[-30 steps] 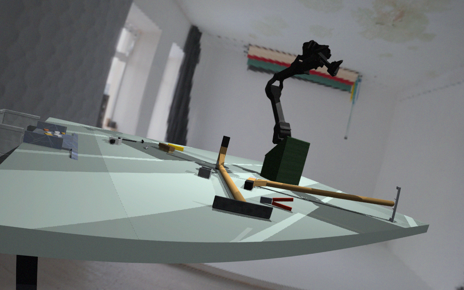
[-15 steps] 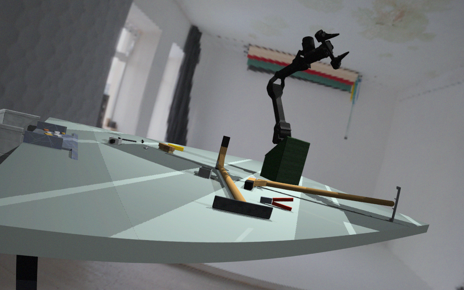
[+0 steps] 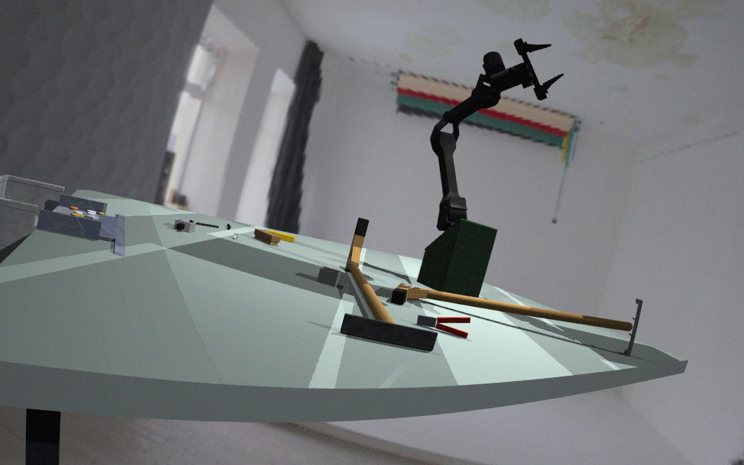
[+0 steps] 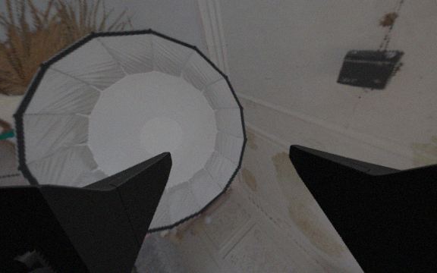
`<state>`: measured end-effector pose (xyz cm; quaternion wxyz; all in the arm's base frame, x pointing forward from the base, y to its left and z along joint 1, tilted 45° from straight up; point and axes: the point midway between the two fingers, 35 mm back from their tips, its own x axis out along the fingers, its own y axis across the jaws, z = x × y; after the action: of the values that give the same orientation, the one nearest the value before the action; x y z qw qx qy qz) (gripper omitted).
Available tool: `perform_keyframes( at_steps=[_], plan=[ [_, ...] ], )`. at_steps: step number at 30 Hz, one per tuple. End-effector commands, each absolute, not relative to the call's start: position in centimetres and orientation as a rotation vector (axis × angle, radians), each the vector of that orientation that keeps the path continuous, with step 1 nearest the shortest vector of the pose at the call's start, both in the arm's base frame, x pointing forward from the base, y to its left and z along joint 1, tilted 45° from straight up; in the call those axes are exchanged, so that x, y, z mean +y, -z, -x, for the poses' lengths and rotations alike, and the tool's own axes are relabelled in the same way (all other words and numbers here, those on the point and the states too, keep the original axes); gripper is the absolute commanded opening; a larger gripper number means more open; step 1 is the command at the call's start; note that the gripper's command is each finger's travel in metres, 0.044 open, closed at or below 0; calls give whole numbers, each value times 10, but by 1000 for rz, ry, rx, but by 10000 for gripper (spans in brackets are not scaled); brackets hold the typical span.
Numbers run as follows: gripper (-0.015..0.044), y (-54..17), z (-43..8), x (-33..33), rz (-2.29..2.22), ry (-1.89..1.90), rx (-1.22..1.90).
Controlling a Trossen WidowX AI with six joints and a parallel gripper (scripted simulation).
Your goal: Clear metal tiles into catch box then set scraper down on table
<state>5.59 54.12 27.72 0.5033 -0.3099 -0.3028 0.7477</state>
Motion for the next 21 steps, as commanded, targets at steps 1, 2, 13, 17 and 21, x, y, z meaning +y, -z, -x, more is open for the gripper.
perform_keyframes(
  at_steps=[1,2,13,17,21],
  plan=[
    [440,-291,-45,544,734,-1827,-884],
    [440,-294,-42,545,730,-1831,-922],
    [440,-328,-13,542,677,-1828,-1363],
    [440,-334,-7,540,662,-1815,-1465],
    [440,-334,-7,540,662,-1815,-1465]
  ],
)
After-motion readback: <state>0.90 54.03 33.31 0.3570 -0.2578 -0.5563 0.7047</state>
